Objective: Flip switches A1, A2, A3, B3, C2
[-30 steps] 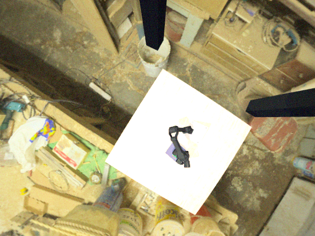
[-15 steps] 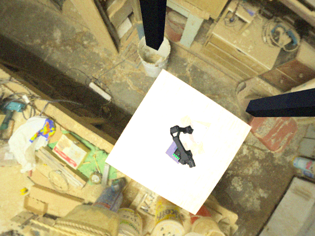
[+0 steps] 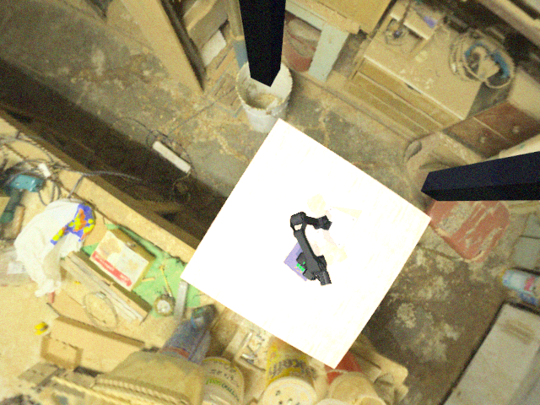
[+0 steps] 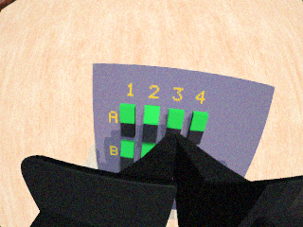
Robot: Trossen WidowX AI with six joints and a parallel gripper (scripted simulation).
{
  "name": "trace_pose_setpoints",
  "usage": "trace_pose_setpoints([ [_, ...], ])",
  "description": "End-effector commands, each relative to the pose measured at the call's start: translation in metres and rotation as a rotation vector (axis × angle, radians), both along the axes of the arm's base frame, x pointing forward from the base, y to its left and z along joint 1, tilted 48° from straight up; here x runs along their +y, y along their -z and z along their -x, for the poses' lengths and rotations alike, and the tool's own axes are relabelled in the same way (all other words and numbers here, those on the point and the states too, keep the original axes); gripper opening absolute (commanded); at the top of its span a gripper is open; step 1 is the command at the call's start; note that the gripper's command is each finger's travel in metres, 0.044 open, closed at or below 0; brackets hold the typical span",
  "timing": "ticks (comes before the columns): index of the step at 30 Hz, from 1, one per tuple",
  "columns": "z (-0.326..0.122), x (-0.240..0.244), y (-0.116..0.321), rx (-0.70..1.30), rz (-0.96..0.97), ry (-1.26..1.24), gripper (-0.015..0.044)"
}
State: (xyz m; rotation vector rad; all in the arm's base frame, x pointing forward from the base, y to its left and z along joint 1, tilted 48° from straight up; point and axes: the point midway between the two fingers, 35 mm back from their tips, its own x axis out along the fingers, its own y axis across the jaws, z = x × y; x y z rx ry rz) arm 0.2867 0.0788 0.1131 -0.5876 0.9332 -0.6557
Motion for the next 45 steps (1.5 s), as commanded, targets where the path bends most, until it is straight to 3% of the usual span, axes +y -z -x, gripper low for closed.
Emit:
trace_pose_setpoints([
  [1,-0.005,-0.017,0.007,0.012,0.010,0.016,0.0000],
  [45,-0.016,-0.034,0.019,0.011,0.011,0.016,0.0000],
])
